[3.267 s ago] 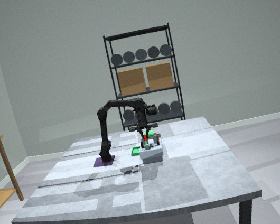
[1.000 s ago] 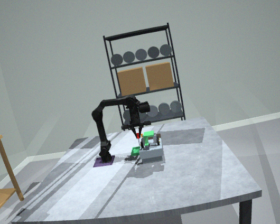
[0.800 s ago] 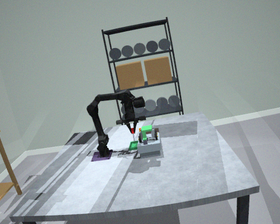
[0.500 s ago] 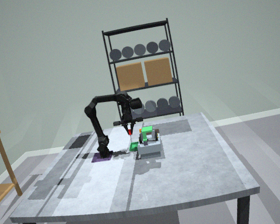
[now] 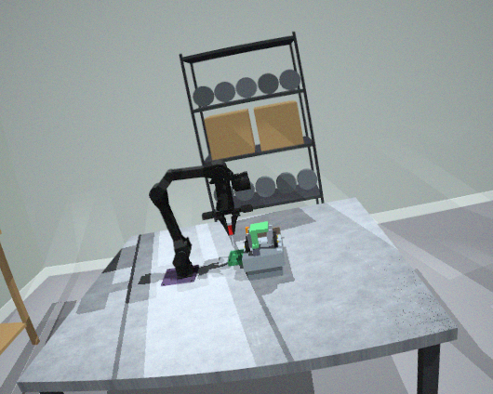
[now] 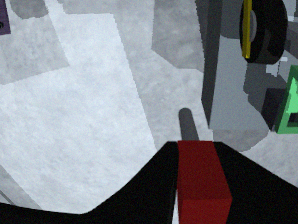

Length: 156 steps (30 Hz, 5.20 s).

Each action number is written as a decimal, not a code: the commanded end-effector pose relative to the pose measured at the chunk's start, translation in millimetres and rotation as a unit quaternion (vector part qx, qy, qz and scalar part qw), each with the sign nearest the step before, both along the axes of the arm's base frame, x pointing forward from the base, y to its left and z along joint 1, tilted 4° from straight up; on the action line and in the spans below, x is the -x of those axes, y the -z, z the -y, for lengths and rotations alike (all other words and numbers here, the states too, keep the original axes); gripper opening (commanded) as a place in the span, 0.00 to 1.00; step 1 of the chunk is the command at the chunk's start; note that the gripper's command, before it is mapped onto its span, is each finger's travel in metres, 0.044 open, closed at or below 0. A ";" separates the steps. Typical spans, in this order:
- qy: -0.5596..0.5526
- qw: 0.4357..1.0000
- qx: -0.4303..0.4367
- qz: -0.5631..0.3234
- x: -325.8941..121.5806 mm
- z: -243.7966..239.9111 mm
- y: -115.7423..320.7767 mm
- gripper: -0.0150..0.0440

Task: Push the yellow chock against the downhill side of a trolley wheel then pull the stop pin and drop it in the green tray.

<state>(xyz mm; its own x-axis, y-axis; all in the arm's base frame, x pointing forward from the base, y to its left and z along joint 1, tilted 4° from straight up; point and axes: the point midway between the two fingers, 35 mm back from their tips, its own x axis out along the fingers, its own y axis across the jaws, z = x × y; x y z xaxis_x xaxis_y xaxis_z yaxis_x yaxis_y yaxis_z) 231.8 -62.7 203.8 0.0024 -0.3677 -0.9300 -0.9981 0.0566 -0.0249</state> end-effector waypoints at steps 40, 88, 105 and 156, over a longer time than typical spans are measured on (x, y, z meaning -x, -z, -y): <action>0.002 1.000 -0.005 -0.004 -5.7 -151.5 43.7 0.25; -0.630 0.756 -0.104 -0.145 -5.0 -141.8 41.9 0.25; -0.681 0.709 -0.106 -0.148 1.2 -140.9 52.6 0.25; -0.693 0.698 -0.163 -0.084 4.8 -152.7 129.2 0.58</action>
<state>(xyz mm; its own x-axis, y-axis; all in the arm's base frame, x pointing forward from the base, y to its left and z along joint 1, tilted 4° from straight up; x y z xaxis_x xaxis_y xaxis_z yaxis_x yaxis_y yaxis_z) 227.3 92.0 75.5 0.0260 0.1066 -0.9940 -0.0920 -0.9898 -0.1086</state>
